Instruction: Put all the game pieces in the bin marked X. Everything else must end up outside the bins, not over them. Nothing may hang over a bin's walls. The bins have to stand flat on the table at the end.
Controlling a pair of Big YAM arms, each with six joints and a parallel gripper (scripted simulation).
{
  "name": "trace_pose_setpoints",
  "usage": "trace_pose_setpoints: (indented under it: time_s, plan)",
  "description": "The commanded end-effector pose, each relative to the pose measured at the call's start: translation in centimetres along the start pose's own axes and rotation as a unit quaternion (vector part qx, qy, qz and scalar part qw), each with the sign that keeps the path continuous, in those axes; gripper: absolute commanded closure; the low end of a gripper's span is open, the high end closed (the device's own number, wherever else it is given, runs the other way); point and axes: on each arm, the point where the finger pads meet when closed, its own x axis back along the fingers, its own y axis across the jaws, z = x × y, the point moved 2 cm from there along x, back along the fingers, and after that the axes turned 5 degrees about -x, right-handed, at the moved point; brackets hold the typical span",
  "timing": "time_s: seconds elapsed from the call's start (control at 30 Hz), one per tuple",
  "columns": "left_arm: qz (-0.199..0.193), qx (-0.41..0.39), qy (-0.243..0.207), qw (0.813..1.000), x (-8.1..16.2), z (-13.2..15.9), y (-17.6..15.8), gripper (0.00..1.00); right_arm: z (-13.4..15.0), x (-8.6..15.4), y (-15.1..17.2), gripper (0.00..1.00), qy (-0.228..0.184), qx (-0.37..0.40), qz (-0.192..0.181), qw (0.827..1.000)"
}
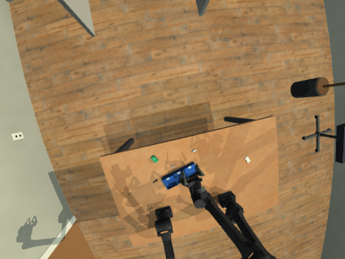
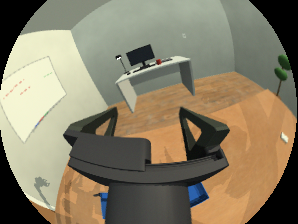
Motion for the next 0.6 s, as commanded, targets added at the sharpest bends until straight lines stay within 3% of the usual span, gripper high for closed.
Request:
trace_pose_setpoints:
  time_s: [0.0, 0.57]
  plan:
    - [-0.009, 0.021, -0.021, 1.0, 2.9, -0.4, 0.1, 0.0, -0.2, -0.1, 0.2, 0.0, -0.003, -0.003, -0.001, 1.0]
    - [-0.024, 0.041, -0.025, 0.999, 4.1, -0.1, 0.4, 0.0, -0.2, -0.1, 0.2, 0.0, -0.003, -0.003, -0.001, 1.0]
